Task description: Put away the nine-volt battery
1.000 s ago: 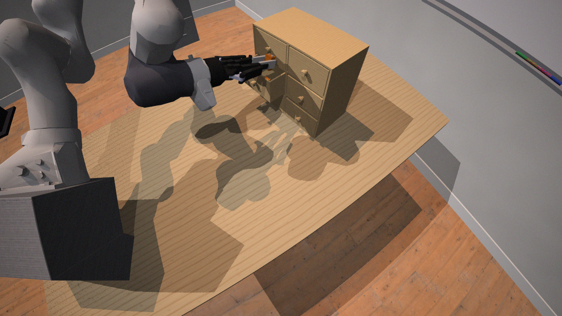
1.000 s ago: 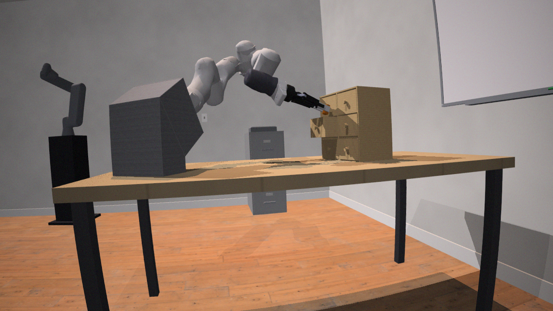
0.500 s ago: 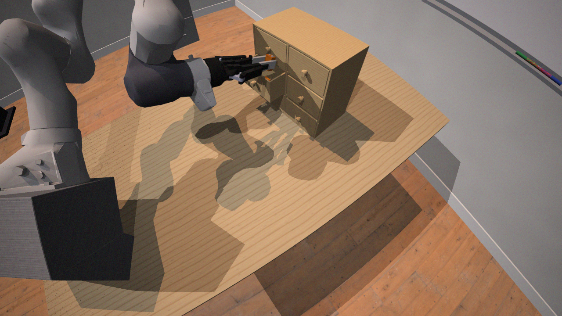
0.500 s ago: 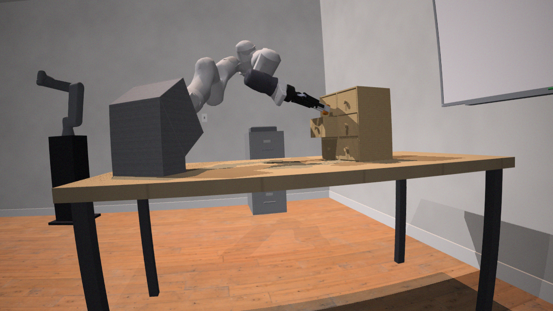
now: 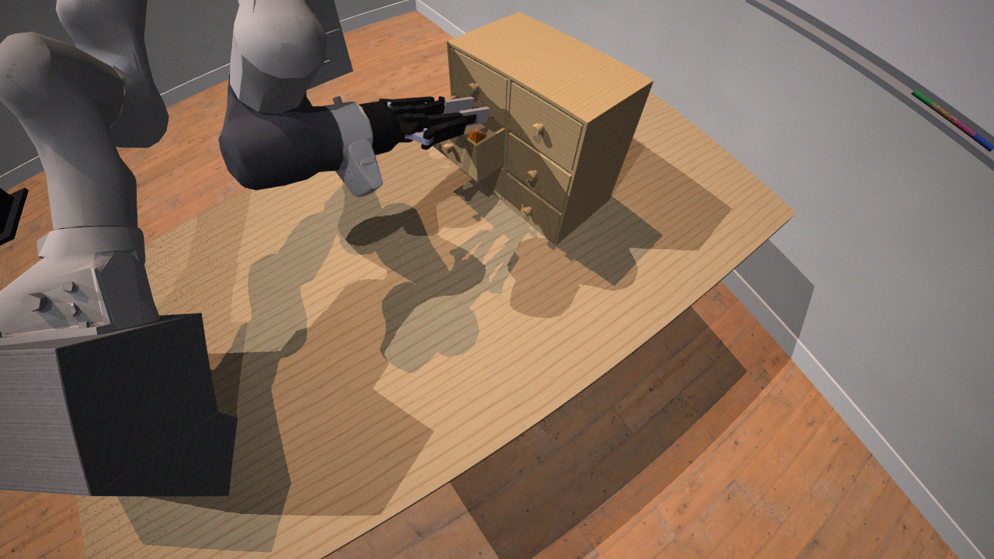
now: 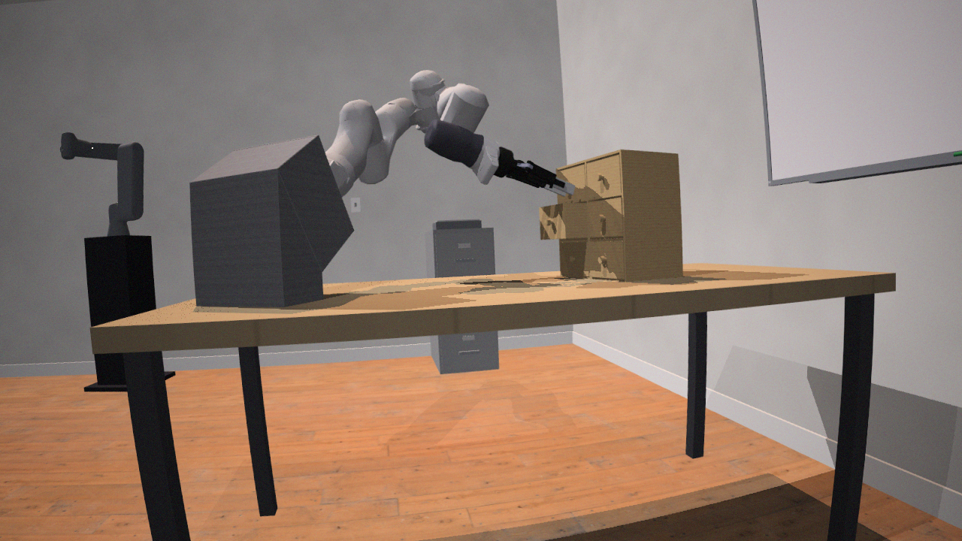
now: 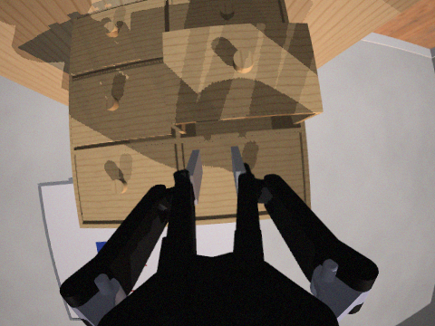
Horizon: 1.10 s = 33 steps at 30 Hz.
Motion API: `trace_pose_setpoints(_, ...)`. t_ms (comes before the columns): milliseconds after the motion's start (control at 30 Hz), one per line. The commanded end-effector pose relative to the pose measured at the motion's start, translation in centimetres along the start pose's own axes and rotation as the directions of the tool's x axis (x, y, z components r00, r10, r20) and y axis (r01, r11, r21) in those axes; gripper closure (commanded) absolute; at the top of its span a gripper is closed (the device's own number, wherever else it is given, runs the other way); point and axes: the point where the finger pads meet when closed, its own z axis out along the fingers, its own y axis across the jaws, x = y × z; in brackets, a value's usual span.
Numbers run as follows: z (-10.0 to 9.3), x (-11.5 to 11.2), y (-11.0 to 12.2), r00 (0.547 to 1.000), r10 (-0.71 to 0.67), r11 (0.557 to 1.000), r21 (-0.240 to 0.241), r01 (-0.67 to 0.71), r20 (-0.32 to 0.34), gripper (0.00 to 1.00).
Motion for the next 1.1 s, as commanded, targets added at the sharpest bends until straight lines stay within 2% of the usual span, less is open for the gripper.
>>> trace_pose_setpoints(0, 0.1, -0.1, 0.0, 1.0, 0.003, 1.0, 0.0, -0.003, 0.003, 0.77)
trace_pose_setpoints(67, 0.1, -0.1, 0.0, 1.0, 0.003, 1.0, 0.0, -0.003, 0.003, 0.74)
trace_pose_setpoints(100, 0.1, -0.1, 0.0, 1.0, 0.003, 1.0, 0.0, -0.003, 0.003, 0.0)
trace_pose_setpoints(700, -0.1, -0.1, 0.0, 1.0, 0.003, 1.0, 0.0, -0.003, 0.003, 0.0)
trace_pose_setpoints(967, -1.3, 0.3, 0.0, 1.0, 0.003, 1.0, 0.0, -0.003, 0.003, 0.0)
trace_pose_setpoints(1067, -2.4, 0.6, 0.0, 1.0, 0.003, 1.0, 0.0, -0.003, 0.003, 0.0)
